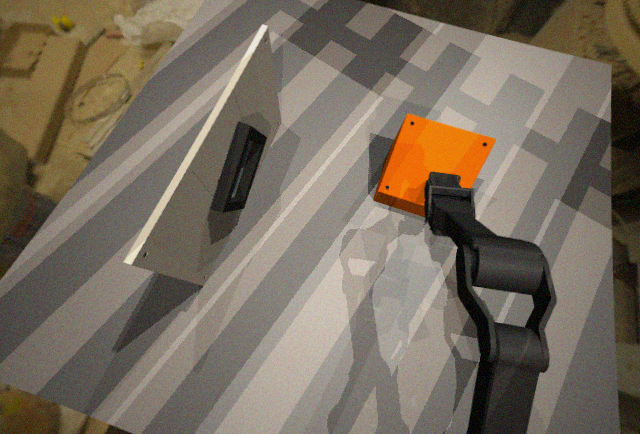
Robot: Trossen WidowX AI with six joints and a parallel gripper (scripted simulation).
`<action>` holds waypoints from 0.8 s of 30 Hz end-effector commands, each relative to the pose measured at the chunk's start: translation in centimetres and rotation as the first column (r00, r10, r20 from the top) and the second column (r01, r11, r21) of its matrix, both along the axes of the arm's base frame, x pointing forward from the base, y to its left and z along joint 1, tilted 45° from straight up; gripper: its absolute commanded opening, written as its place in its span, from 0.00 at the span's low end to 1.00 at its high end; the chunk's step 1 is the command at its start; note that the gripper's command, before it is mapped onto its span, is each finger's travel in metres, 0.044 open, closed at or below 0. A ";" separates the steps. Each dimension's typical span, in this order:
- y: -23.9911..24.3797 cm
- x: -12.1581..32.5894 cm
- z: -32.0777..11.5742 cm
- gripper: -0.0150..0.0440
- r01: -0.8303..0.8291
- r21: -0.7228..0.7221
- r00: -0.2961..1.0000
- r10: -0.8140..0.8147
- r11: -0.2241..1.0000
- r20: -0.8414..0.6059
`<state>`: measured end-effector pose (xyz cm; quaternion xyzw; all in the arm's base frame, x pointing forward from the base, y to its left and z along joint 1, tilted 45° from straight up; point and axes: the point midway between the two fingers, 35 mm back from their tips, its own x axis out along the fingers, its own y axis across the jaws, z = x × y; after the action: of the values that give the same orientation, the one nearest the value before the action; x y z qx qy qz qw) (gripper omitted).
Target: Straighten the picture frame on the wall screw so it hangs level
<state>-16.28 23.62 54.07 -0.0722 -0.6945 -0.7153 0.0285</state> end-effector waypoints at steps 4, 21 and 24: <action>0.8 2.6 0.0 0.75 0.152 -0.023 0.987 -0.153 0.988 -0.055; -0.3 22.1 -6.6 0.69 0.921 -0.268 0.221 -0.947 0.282 -0.235; -2.0 25.4 -8.9 0.69 0.947 -0.313 0.006 -0.974 0.079 -0.227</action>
<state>5.77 23.59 47.51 -0.5971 -0.5250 -0.5370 -0.2819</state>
